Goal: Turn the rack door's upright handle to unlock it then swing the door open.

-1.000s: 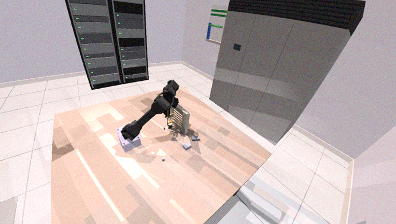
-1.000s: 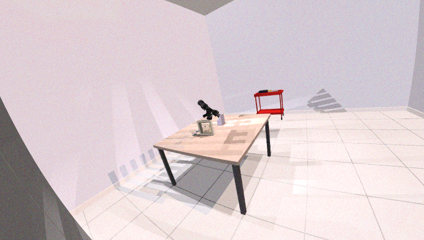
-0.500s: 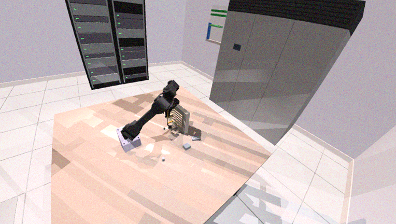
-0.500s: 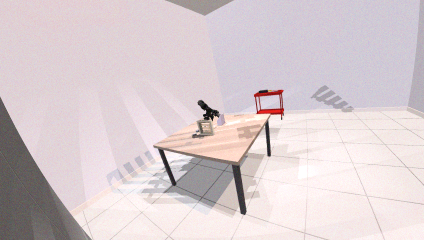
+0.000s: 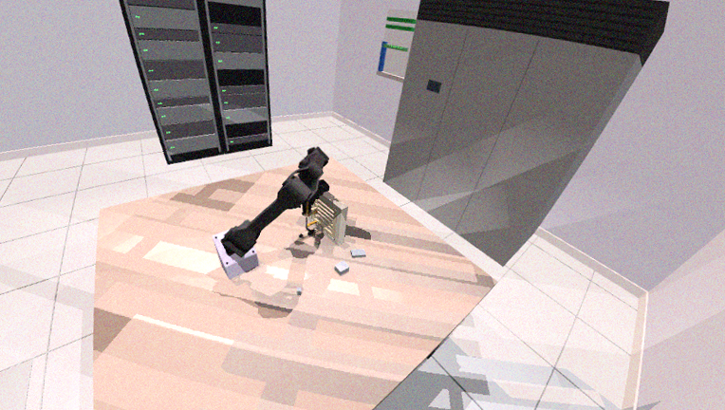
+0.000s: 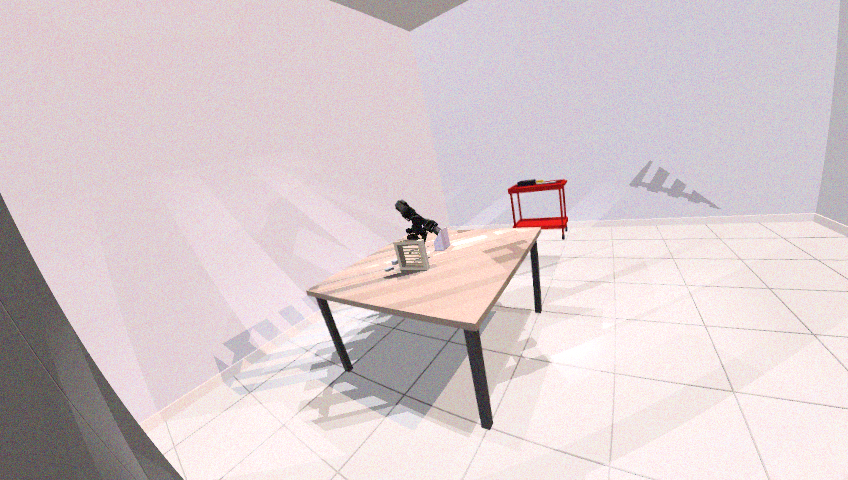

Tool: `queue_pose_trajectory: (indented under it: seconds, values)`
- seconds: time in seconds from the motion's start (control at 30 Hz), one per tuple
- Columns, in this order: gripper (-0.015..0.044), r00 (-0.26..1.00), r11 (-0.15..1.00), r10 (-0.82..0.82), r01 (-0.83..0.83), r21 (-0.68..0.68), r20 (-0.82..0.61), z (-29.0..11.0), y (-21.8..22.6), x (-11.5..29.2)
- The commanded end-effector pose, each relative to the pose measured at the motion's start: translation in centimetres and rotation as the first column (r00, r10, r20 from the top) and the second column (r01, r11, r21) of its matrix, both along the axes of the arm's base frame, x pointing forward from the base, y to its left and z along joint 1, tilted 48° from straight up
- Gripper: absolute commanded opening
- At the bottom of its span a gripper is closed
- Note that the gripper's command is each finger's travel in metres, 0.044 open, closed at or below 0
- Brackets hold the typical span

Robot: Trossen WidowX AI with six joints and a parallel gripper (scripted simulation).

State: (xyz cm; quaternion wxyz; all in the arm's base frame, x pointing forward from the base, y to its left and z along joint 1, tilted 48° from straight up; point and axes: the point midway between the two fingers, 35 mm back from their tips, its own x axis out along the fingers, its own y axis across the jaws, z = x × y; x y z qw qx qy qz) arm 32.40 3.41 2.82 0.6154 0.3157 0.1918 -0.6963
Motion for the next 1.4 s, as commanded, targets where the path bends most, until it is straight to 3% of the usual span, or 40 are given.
queue_pose_trajectory:
  seconds: [0.0,1.13,1.37]
  values:
    - [0.0240,1.000,1.000,-0.008,0.008,-0.005,0.010,0.05,-0.27,0.16]
    - [0.0014,1.000,1.000,-0.008,0.008,-0.005,0.010,0.05,-0.27,0.16]
    - [0.0014,0.998,0.999,0.044,-0.044,0.000,-0.046,0.14,-0.33,-0.12]
